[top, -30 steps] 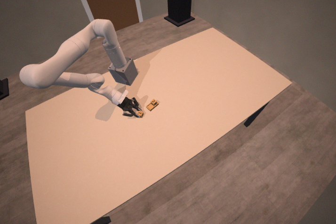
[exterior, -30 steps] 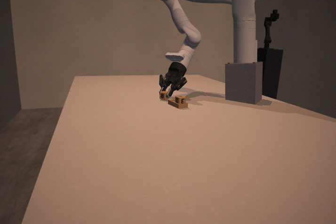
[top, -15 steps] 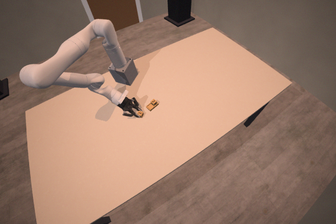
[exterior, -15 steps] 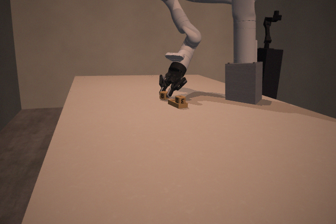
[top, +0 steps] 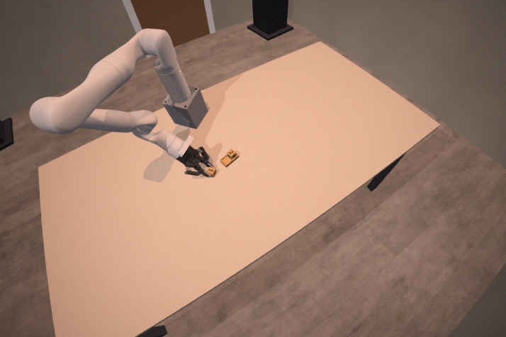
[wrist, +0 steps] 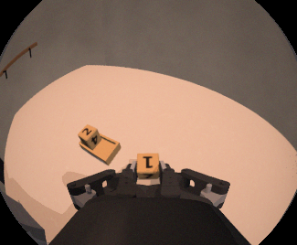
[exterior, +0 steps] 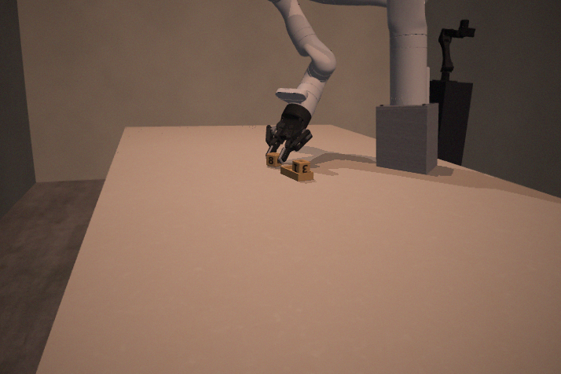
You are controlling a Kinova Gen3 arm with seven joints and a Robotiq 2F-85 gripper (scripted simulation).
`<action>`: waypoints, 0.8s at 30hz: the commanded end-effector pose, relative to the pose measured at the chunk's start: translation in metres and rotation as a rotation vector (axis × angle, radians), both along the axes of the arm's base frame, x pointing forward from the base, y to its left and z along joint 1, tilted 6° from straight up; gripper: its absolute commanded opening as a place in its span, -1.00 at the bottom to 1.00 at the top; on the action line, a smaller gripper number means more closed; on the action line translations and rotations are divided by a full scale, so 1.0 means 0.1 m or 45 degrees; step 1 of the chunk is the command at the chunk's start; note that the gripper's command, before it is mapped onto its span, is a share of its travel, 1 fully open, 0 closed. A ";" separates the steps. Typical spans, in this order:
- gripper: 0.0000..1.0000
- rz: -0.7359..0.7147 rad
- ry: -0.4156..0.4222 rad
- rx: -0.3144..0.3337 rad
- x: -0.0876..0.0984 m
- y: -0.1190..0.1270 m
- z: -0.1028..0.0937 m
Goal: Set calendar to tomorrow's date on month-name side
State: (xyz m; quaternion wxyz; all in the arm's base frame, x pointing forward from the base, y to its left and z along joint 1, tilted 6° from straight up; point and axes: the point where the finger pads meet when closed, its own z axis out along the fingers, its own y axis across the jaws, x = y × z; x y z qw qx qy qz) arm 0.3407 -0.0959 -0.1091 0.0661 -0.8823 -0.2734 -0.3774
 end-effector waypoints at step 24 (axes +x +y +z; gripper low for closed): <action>-0.47 -0.002 -0.009 -0.014 0.01 -0.04 -0.03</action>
